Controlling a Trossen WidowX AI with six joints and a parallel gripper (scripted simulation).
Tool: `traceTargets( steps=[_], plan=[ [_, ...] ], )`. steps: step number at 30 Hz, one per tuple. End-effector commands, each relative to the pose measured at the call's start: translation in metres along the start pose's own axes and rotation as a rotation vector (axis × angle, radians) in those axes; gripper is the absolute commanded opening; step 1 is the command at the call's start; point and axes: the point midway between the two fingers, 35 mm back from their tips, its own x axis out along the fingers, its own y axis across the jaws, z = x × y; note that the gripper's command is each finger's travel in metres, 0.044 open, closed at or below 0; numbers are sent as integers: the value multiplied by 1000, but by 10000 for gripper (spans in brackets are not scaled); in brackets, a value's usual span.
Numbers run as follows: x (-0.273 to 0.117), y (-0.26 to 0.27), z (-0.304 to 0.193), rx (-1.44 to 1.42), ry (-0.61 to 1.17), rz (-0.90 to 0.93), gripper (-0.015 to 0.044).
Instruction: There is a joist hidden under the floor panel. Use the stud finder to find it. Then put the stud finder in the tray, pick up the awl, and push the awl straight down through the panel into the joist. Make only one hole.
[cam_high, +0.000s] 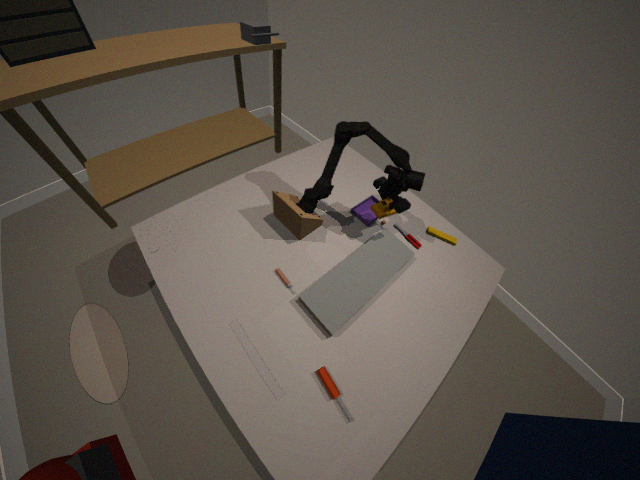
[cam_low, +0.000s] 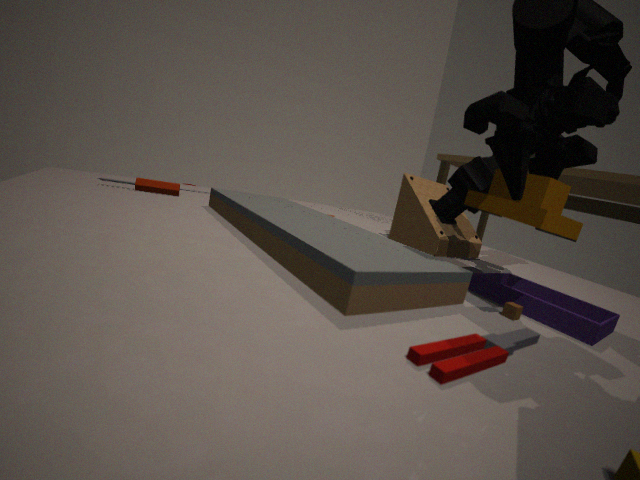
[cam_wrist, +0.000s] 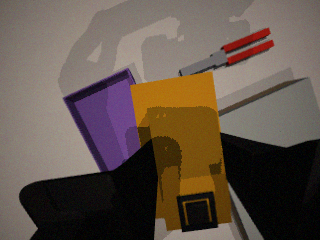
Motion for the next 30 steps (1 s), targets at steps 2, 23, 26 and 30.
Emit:
traceTargets(
  steps=[2, 23, 26, 30],
  plan=[
    [1, 34, 8, -101, -29, 36, 0],
    [13, 83, 8, -243, -65, 101, 0],
    [17, 83, 7, -243, -64, 101, 0],
    [23, 82, 6, -244, -62, 101, 0]
  ],
)
